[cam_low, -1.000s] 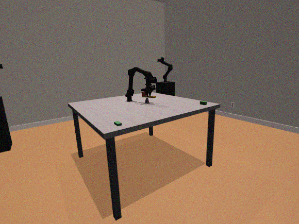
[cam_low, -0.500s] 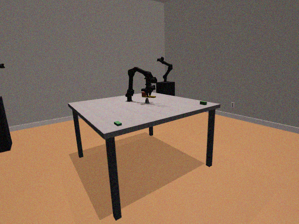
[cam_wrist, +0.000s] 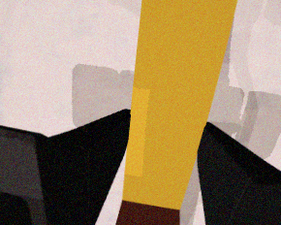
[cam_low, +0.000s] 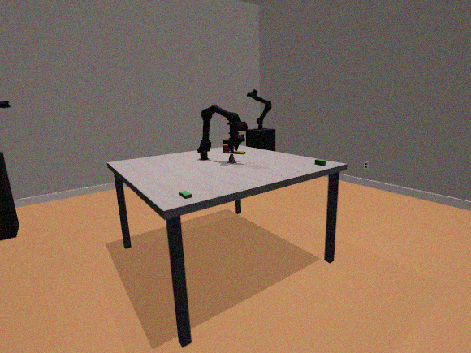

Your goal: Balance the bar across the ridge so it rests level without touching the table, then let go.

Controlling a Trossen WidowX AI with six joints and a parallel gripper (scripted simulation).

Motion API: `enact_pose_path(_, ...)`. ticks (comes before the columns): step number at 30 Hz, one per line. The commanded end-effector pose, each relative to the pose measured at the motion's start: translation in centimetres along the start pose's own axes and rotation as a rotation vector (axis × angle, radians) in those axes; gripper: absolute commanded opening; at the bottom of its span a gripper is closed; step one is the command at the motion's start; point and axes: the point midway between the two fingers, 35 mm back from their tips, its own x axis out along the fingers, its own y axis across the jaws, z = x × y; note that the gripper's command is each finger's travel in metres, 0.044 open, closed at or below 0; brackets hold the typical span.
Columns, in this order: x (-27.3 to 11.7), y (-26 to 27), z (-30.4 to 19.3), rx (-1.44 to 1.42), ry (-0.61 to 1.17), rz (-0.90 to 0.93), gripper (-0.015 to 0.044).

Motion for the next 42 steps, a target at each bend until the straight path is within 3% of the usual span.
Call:
enact_pose_path(1,0.15,0.07,-0.1,0.003,0.004,0.004,0.0)
enact_pose_path(42,0.49,0.07,-0.12,0.003,0.004,0.004,0.0)
